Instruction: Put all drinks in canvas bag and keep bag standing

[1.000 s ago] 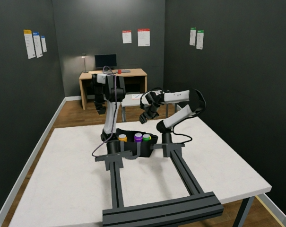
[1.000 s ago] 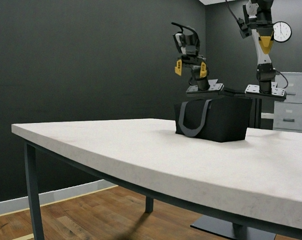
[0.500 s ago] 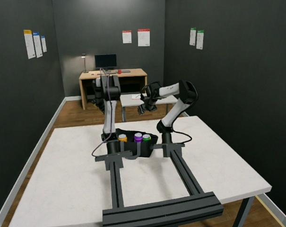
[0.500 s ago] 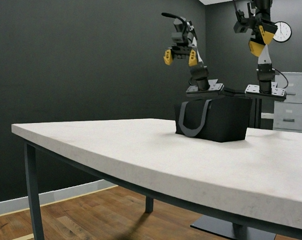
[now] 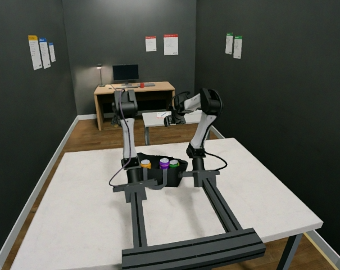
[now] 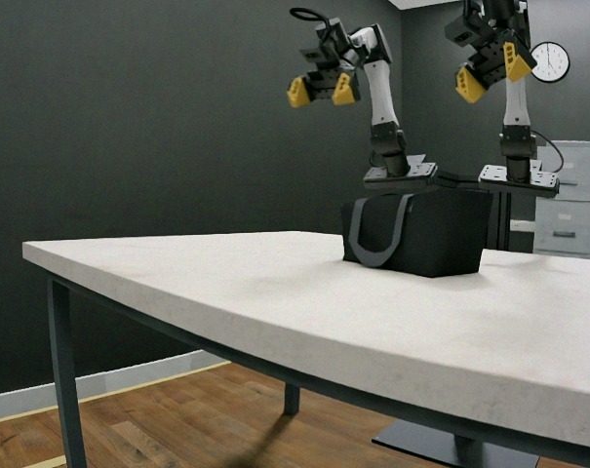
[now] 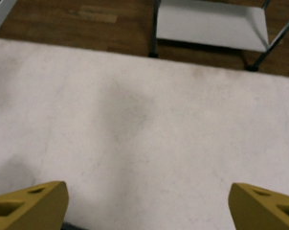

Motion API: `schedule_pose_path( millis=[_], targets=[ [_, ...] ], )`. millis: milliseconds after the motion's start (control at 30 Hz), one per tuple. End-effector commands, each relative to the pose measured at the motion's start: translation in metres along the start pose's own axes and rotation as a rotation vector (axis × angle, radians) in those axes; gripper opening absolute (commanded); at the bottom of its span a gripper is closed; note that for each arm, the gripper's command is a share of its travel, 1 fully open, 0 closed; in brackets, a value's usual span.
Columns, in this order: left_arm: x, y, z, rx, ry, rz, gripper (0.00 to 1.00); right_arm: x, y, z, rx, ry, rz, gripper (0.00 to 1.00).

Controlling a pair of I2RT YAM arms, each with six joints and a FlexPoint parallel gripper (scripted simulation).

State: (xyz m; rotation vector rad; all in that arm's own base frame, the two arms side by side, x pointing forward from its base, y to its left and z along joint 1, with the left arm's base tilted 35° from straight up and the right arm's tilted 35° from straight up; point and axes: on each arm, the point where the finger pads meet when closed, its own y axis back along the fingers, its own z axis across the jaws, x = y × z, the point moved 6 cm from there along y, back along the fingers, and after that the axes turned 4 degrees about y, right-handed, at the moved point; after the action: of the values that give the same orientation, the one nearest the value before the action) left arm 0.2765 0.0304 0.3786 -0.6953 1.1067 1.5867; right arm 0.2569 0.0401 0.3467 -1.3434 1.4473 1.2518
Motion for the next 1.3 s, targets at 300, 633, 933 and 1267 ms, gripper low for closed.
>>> schedule_pose_path(
  millis=[300, 633, 933, 1267],
  targets=[
    [-0.041, -0.031, -0.009, -0.054, 0.547, -0.323, 0.86, -0.074, -0.034, -0.041, 0.054, -0.113, -0.207, 0.86],
    [-0.056, -0.020, -0.002, -0.062, 0.511, -0.367, 0.86, -0.085, -0.025, -0.053, 0.116, -0.093, -0.223, 0.86],
    [-0.059, -0.017, -0.003, -0.040, 0.500, -0.384, 0.86, -0.086, -0.023, -0.052, 0.107, -0.093, -0.226, 0.86],
    [-0.061, -0.010, -0.002, -0.034, 0.506, -0.385, 0.86, -0.069, -0.028, -0.048, 0.090, -0.090, -0.188, 0.86]
  ],
)
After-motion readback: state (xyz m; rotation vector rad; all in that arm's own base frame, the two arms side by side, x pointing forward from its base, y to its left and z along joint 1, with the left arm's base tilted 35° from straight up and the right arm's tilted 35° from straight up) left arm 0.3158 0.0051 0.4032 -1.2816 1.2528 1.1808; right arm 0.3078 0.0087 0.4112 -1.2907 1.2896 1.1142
